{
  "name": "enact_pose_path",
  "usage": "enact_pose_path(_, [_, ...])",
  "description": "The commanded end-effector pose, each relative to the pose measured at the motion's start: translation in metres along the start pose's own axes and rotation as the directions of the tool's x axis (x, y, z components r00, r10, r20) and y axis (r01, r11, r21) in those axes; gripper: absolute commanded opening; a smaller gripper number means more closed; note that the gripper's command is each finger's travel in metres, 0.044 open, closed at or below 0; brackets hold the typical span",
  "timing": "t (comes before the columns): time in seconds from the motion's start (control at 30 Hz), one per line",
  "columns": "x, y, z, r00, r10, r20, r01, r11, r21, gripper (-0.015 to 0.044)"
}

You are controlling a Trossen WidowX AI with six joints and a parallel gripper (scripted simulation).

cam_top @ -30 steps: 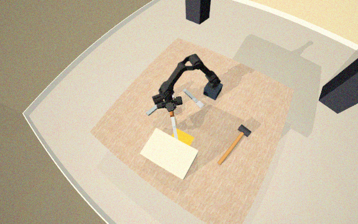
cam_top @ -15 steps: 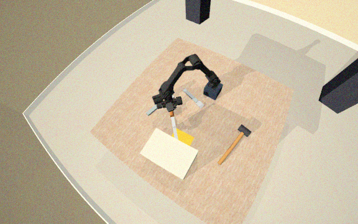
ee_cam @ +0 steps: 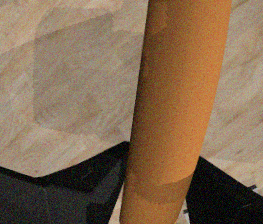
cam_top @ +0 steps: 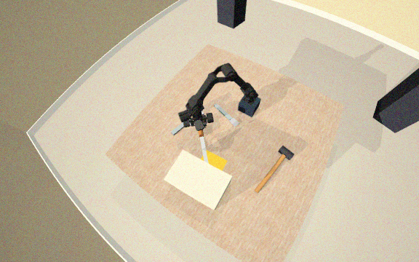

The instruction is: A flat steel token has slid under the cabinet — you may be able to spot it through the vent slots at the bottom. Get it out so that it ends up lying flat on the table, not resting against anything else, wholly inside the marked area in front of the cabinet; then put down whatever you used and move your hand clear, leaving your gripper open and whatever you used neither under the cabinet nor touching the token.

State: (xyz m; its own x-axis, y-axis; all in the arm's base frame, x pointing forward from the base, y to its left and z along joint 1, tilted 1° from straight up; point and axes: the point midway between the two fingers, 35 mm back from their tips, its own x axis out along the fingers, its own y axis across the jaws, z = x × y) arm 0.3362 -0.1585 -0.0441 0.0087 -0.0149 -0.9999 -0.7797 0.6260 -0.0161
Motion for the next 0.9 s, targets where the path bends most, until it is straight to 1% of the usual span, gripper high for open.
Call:
enact_pose_path(0.0, [-0.001, -0.001, -0.004, 1.0, -0.002, -0.001, 0.002, 1.0, -0.001, 0.0])
enact_pose_path(0.27, [-0.002, -0.001, -0.014, 1.0, 0.001, -0.002, -0.001, 1.0, -0.005, 0.0])
enact_pose_path(0.87, [-0.001, -0.001, 0.017, 1.0, 0.003, 0.0, -0.003, 1.0, 0.0, 0.0])
